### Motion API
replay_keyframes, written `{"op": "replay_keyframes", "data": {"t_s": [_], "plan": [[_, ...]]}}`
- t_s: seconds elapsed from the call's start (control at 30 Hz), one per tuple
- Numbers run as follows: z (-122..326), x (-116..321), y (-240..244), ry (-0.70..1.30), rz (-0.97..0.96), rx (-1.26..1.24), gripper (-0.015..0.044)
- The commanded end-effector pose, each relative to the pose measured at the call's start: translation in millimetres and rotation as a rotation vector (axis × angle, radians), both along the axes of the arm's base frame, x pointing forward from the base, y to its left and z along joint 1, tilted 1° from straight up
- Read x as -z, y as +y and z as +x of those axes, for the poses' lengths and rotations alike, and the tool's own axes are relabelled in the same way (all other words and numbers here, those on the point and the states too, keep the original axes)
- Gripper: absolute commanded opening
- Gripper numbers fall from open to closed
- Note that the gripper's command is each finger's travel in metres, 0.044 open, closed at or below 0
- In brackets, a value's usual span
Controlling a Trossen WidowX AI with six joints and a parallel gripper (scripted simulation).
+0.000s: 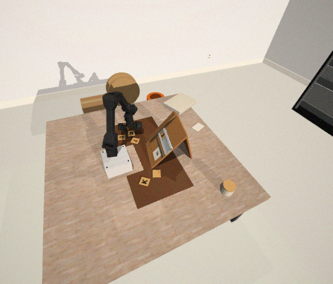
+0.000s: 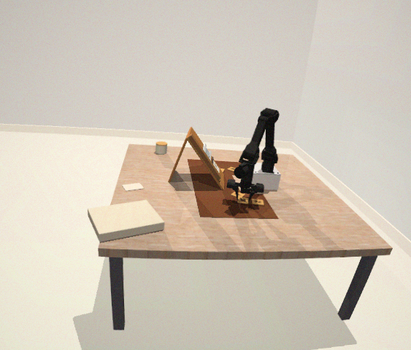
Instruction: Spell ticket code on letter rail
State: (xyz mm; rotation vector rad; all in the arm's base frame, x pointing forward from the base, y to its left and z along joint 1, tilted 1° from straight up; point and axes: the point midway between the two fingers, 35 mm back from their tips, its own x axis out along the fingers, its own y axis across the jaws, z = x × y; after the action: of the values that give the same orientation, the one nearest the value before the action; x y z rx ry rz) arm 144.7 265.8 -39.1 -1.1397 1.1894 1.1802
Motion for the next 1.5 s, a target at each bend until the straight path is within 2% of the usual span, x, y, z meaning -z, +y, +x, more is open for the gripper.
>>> {"op": "replay_keyframes", "data": {"t_s": [0.0,1.47], "plan": [[0,-3,0,-0.004,0.002,0.005,0.0000],[-4,-20,-3,-0.004,0.002,0.005,0.0000]]}}
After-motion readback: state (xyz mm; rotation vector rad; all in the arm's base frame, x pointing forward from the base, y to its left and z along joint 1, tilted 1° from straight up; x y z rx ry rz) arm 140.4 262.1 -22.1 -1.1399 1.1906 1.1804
